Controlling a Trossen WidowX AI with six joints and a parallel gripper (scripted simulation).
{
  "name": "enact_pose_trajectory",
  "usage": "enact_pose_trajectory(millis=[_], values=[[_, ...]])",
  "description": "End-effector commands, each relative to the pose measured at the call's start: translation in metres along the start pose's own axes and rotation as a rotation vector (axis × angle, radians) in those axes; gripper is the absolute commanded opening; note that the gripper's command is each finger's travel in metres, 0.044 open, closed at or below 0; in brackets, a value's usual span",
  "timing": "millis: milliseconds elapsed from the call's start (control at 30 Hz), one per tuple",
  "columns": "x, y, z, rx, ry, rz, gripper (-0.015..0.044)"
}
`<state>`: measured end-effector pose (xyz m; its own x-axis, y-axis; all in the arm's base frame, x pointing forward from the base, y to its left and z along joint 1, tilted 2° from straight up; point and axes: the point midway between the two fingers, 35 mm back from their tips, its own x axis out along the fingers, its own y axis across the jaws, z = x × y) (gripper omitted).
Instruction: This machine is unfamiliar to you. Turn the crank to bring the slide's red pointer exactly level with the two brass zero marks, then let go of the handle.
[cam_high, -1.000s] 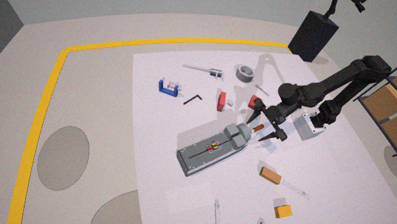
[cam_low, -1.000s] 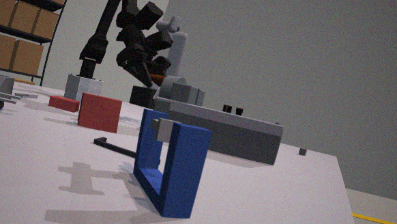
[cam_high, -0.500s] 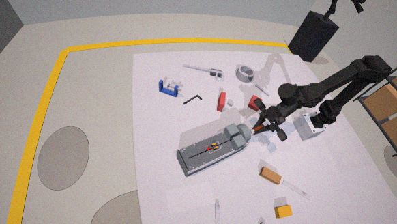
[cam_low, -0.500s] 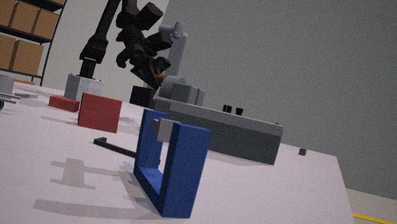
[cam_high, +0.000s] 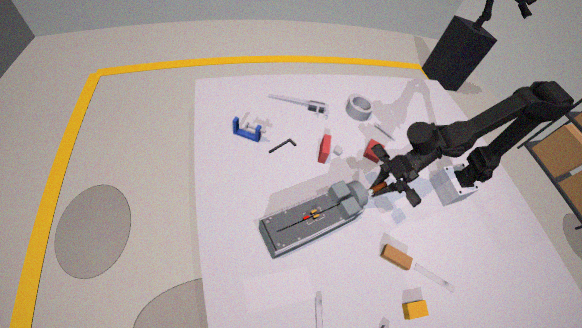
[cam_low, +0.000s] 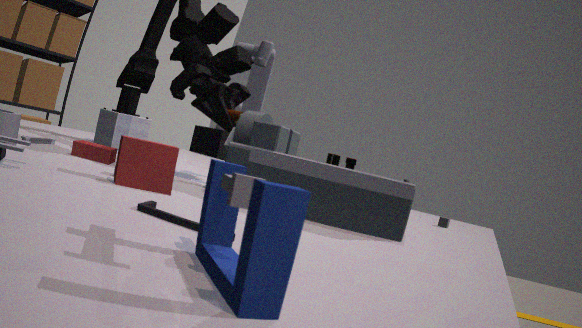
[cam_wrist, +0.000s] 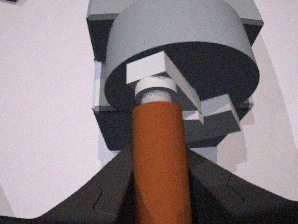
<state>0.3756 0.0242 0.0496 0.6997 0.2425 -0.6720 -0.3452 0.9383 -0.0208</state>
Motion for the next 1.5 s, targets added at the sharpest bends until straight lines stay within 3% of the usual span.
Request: enact_pose_trajectory(millis=[0, 1467], values=[[-0.002, -0.005, 0.002, -0.004, -0.002, -0.002, 0.0000], [-0.005, -0.018, 0.005, -0.005, -0.002, -0.003, 0.0000]])
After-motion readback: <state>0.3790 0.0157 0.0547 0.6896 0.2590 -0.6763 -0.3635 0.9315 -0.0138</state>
